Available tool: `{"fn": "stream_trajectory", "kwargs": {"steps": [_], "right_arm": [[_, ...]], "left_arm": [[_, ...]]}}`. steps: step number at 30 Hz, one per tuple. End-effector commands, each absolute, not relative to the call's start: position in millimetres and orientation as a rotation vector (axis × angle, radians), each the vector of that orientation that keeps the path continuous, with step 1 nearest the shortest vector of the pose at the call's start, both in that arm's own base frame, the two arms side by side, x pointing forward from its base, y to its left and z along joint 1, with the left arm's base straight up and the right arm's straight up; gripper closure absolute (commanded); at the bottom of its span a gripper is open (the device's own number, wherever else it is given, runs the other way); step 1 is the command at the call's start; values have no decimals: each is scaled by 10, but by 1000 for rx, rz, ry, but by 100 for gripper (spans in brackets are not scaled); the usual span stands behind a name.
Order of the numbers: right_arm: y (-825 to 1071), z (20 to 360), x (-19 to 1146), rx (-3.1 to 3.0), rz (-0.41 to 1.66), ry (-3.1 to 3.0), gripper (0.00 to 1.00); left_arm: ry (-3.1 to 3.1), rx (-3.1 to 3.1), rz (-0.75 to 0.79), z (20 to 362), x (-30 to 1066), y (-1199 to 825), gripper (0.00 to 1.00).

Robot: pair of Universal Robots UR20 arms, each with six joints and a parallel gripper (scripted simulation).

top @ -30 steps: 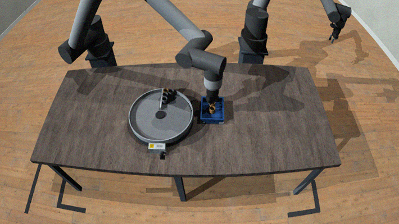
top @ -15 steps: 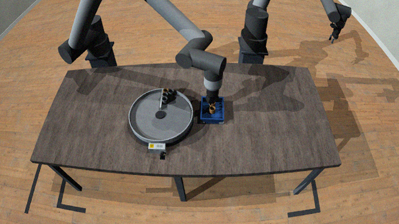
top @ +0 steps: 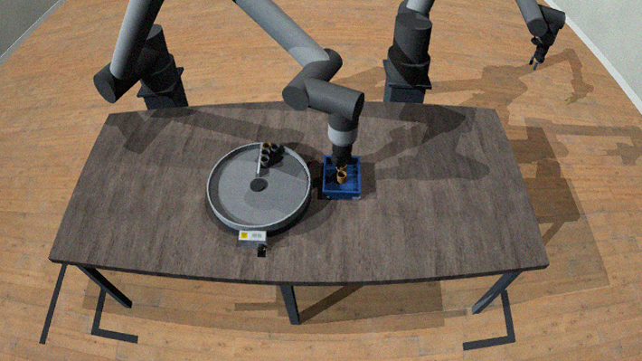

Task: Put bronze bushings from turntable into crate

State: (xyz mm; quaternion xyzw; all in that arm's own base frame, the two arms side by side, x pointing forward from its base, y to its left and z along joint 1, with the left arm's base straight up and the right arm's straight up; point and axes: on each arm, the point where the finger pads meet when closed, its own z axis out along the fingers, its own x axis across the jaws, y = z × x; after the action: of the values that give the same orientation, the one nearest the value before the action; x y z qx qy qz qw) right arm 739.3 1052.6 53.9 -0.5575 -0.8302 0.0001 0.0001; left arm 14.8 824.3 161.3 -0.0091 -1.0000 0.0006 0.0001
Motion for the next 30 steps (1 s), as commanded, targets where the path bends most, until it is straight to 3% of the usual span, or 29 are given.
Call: {"fn": "stream_trajectory", "kwargs": {"steps": [1, 9, 10, 30], "right_arm": [[10531, 550, 7395, -1751, -2, -2608, 100], [10531, 550, 7395, -1751, -2, -2608, 100], [10531, 550, 7395, -1751, -2, -2608, 62], [10531, 550, 7395, -1751, -2, -2608, 62]], "left_arm": [[-3141, -28, 0, 1620, 149, 8248, 0], [-3141, -28, 0, 1620, 149, 8248, 0], [-3141, -28, 0, 1620, 149, 8248, 0], [-3141, -28, 0, 1620, 149, 8248, 0]]}}
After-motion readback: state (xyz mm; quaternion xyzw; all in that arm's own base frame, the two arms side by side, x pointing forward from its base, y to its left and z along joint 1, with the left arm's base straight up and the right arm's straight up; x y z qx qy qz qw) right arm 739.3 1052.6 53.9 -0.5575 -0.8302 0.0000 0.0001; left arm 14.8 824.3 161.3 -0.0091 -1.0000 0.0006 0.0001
